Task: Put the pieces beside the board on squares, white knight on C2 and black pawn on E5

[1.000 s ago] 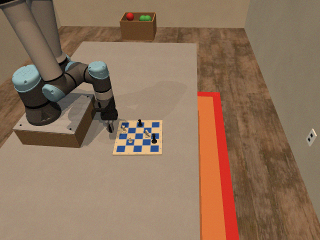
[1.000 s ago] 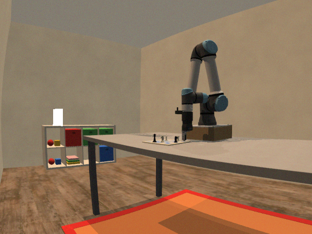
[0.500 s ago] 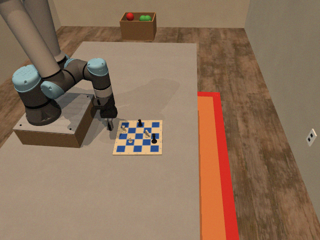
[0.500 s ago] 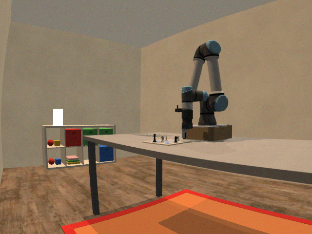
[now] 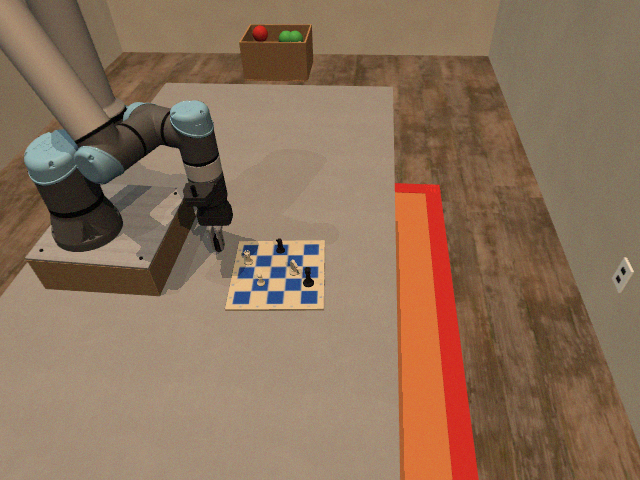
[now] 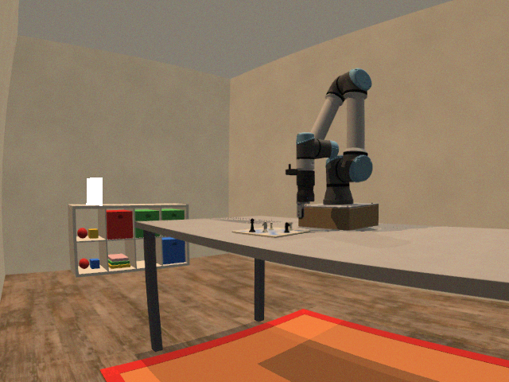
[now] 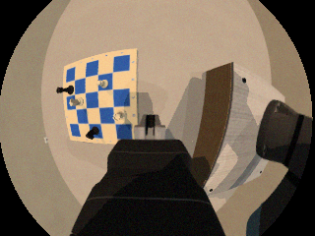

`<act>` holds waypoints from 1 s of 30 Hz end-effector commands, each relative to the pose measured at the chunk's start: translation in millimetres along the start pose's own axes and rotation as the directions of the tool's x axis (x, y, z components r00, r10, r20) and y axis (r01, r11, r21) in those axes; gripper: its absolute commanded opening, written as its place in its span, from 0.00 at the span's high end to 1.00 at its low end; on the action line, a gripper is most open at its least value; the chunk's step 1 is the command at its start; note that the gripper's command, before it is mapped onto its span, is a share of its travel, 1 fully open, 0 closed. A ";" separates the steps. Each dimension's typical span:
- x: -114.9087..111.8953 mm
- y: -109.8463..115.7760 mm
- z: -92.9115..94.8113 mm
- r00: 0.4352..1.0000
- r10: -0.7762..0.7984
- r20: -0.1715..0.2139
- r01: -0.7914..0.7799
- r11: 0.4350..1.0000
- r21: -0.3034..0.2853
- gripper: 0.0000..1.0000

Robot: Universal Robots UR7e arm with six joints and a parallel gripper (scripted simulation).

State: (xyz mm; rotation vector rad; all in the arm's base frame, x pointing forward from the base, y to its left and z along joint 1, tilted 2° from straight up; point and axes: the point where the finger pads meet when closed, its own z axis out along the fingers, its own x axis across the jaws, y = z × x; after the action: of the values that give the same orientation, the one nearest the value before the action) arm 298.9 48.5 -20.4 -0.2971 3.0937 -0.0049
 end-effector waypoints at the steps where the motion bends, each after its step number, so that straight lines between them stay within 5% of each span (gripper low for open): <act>1: -0.1 -0.1 -15.8 1.000 0.000 -0.001 0.000 1.000 -0.001 1.00; 17: -0.1 -0.2 -48.4 1.000 0.000 -0.001 0.000 1.000 -0.001 1.00; 30: -0.1 -0.2 -52.2 1.000 0.000 -0.001 0.000 1.000 -0.001 1.00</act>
State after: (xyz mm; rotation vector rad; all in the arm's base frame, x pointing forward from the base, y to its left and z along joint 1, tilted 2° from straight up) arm 297.0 48.4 31.3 -0.2975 3.0952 -0.0030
